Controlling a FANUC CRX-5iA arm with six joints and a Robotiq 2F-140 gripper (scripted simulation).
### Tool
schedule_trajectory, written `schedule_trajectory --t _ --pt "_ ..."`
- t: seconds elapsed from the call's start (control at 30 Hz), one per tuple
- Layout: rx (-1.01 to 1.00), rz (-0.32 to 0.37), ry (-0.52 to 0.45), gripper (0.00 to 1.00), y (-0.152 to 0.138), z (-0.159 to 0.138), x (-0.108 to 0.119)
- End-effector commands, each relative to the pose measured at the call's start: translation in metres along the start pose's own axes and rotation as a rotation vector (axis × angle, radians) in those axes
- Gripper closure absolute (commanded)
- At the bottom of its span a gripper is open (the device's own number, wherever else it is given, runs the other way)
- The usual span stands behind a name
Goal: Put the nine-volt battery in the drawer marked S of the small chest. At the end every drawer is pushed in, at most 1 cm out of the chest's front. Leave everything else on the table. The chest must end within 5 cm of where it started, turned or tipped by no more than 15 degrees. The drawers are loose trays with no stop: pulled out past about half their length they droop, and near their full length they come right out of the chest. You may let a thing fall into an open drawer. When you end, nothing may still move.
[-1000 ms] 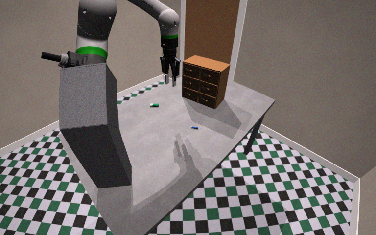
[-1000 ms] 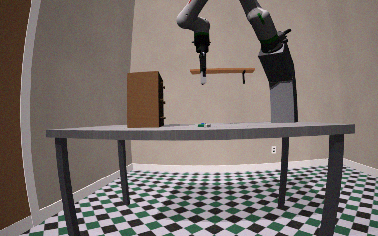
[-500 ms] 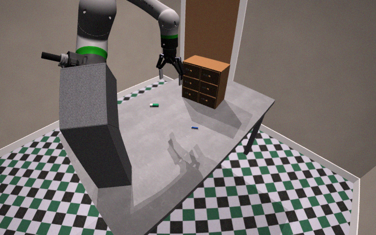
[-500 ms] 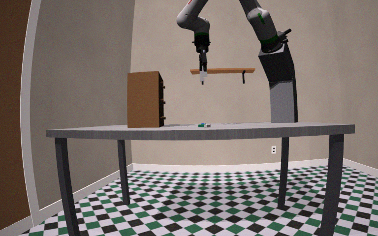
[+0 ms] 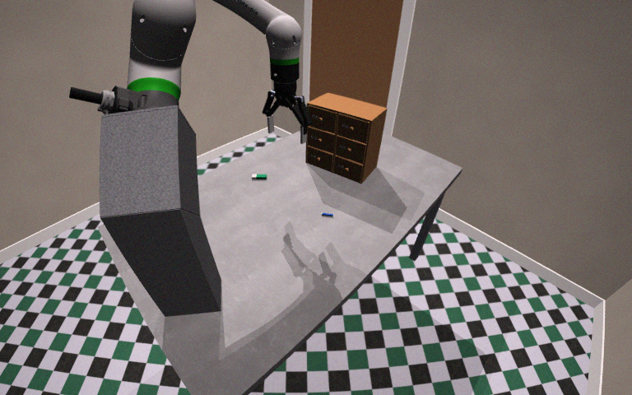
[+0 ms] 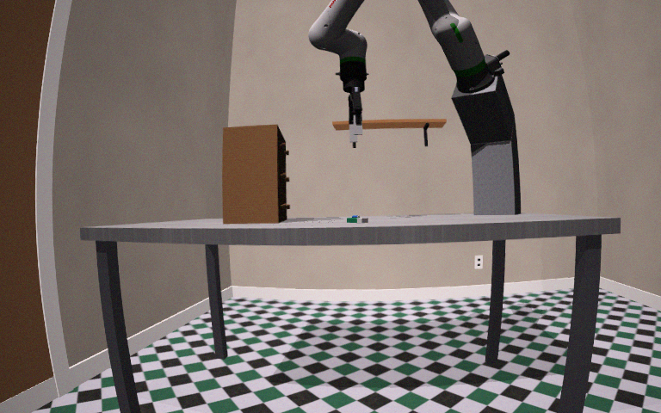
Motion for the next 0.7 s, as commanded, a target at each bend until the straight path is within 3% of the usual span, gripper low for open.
schedule_trajectory --t 0.0,0.67 --pt "0.000 0.000 0.000 0.00 -0.0002 -0.0001 0.0002" --pt "0.000 0.000 0.000 0.00 -0.0002 -0.0001 0.0002"
Point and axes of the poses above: the point where the finger pads meet when closed, its own x axis back along the fingers, its own y axis across the jaws, z = x × y, the point moved 5 cm from there along x, back along the fingers, and after that the axes turned 6 degrees about x, right-handed, at the moved point
